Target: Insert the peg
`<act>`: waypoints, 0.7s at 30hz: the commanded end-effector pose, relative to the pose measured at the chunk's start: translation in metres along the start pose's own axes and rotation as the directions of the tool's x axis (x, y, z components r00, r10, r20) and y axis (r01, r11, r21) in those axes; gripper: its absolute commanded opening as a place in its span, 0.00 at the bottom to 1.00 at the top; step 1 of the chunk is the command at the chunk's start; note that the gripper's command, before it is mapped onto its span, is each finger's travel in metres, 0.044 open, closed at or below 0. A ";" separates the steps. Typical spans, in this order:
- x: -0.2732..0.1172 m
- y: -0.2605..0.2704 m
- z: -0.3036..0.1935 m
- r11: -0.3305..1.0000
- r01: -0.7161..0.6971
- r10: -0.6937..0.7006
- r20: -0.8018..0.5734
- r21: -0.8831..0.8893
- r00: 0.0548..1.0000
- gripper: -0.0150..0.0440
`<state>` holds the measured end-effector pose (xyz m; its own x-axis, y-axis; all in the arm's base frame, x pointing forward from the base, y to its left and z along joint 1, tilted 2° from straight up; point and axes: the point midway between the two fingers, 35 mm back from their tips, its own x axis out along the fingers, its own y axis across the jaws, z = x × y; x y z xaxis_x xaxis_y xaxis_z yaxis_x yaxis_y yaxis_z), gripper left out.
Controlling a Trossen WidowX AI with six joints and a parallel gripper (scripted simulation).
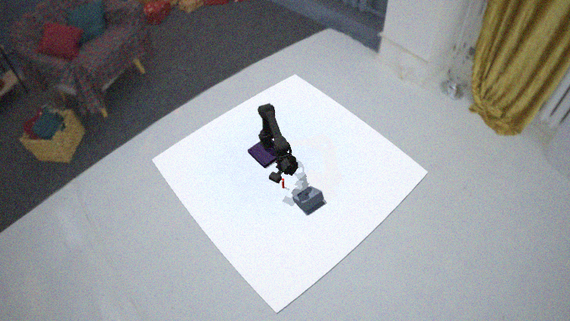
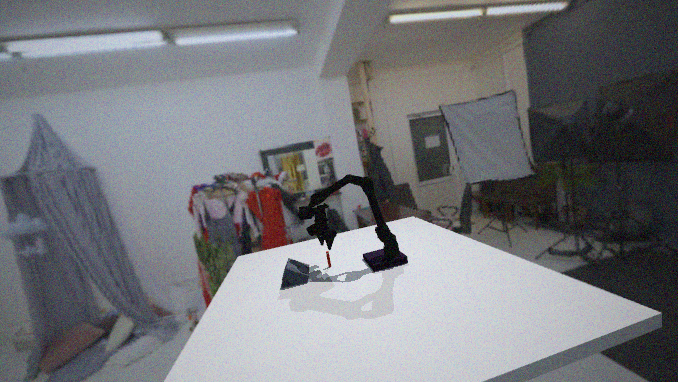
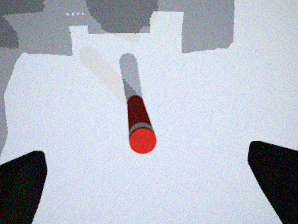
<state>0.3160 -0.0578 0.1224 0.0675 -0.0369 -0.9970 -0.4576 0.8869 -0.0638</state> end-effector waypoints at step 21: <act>0.037 0.001 -0.001 1.000 -0.004 0.003 -0.012 -0.010 1.000 1.00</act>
<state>0.3191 -0.0581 0.0949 0.0634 -0.0367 -0.9973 -0.4628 0.8843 -0.0620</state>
